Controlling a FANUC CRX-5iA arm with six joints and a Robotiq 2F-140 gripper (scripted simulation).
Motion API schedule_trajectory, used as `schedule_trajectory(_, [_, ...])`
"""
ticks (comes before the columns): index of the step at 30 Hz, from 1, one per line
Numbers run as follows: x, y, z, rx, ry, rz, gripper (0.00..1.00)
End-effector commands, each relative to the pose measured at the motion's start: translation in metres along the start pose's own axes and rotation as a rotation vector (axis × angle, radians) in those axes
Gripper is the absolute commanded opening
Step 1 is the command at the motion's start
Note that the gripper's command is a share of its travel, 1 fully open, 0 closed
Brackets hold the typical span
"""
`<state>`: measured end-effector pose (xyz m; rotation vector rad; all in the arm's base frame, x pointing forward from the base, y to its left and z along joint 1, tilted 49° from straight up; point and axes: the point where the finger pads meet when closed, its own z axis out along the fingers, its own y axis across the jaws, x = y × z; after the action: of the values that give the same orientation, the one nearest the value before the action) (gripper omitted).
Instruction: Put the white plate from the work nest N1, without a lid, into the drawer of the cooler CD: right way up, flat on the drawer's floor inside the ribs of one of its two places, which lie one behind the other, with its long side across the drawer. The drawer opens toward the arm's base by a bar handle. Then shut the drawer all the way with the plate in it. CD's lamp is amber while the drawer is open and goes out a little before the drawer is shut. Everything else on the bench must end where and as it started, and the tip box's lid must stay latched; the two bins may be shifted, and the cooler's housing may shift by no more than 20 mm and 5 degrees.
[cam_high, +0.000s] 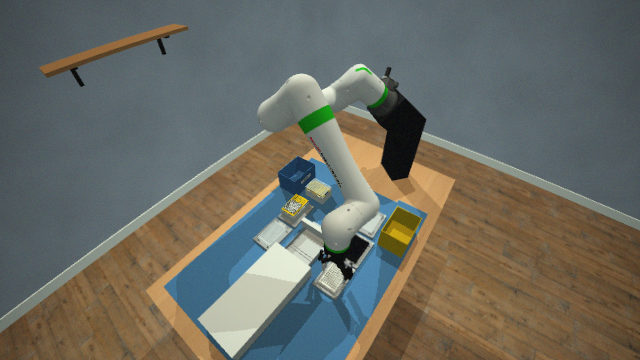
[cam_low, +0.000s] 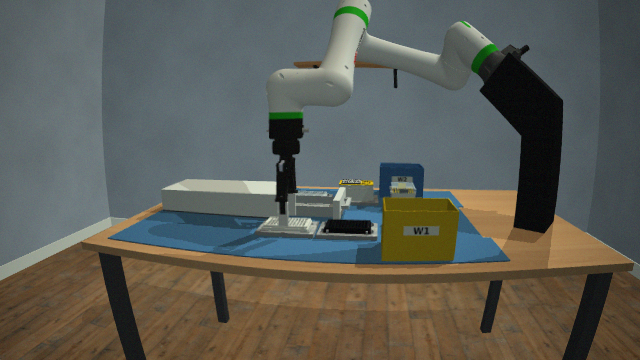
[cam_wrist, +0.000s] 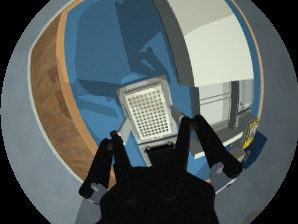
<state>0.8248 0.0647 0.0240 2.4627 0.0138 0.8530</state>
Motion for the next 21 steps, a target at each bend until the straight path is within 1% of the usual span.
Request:
schedule_trajectory(1, [0.000,0.000,0.003,0.000,0.000,0.000,0.66])
schedule_trajectory(12, [0.000,0.000,0.015,0.000,0.000,0.000,0.66])
schedule_trajectory(21, [0.000,0.000,0.015,0.000,0.000,0.000,0.65])
